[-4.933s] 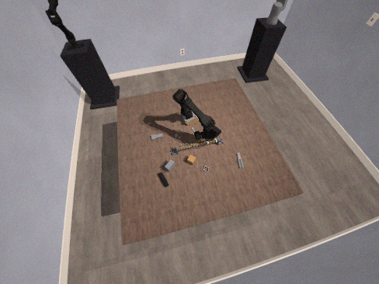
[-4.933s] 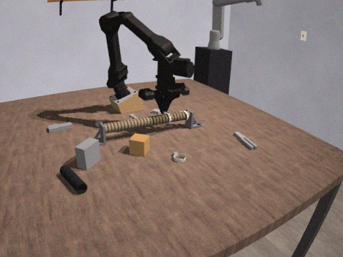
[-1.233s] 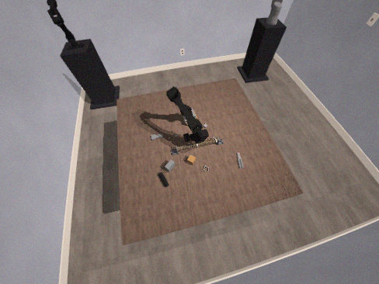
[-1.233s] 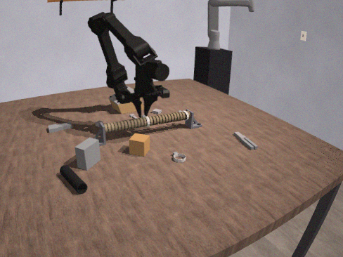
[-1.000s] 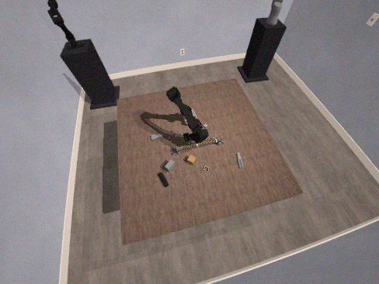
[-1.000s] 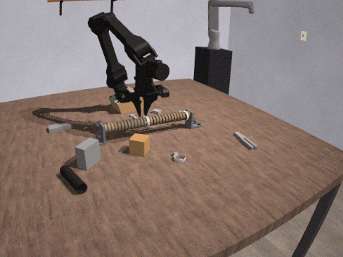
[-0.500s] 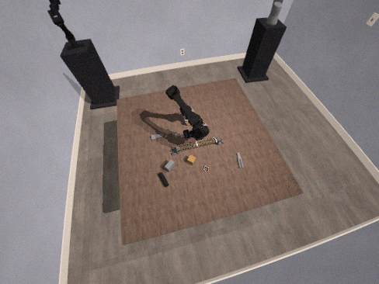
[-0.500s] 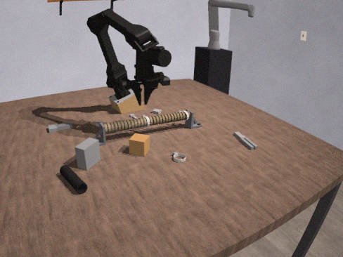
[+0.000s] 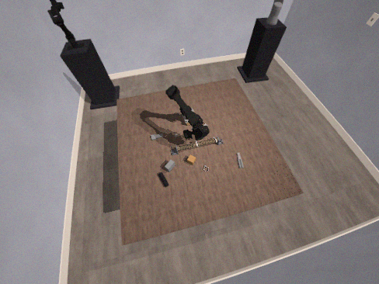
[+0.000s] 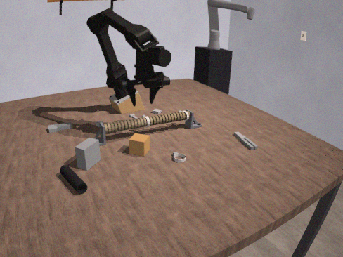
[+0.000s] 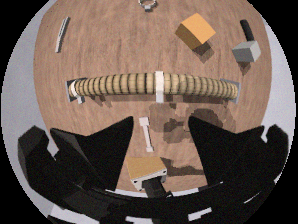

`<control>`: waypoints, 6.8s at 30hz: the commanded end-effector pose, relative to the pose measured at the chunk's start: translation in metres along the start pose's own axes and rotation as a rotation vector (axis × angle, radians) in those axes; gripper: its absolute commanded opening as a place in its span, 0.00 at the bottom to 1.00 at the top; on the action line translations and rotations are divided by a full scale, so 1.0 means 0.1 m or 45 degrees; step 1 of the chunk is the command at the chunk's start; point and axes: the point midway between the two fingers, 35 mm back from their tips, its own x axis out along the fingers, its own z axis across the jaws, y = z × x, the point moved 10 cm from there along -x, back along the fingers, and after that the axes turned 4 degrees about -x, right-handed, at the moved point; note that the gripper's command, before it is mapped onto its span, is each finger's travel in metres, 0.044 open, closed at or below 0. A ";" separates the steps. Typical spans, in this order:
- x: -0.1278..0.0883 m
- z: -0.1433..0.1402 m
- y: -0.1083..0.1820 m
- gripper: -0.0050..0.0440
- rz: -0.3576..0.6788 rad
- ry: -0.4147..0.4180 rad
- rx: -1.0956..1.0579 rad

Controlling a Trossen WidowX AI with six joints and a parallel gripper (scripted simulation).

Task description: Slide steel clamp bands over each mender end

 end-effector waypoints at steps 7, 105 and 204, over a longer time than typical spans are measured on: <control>0.00 0.00 0.00 1.00 0.000 0.000 0.000; 0.50 1.39 -0.15 0.10 -0.027 -0.005 0.018; 0.50 0.96 -0.11 0.10 -0.026 -0.005 0.018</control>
